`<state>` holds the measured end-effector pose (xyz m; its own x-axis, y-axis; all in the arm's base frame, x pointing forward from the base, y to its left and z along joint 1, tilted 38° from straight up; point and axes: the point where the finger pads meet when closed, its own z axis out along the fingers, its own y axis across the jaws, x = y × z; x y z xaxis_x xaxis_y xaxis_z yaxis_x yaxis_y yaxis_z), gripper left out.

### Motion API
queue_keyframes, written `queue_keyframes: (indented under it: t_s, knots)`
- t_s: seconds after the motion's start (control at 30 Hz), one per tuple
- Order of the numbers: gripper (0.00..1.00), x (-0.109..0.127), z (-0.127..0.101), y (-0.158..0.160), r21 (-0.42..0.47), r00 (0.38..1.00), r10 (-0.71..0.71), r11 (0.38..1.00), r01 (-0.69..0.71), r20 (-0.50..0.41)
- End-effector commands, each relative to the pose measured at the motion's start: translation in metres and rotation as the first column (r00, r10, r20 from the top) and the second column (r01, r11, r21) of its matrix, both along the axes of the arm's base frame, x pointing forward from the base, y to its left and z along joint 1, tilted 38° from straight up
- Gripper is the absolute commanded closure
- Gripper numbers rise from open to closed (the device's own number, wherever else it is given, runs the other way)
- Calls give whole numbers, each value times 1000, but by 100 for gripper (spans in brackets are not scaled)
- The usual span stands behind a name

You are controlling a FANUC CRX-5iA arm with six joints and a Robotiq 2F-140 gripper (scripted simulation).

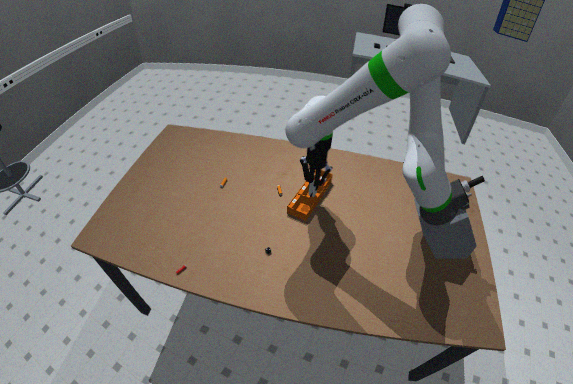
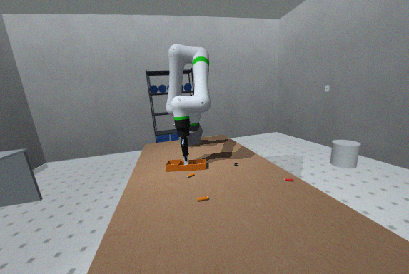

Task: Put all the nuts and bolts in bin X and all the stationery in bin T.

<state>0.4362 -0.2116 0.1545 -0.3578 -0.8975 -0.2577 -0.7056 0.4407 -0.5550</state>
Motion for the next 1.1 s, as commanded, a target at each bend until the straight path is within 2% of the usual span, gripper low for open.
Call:
queue_keyframes:
  t_s: [0.0,0.13,0.17,0.73,1.07]
  knots:
    - [85,0,0,0,0,1000,0,1000,0,0]
    - [85,0,0,0,0,1000,0,1000,0,0]
    - [74,0,0,0,0,1000,0,1000,0,0]
    - [74,0,0,0,0,1000,0,1000,0,0]
    - [74,-6,9,0,0,1000,0,1000,0,0]
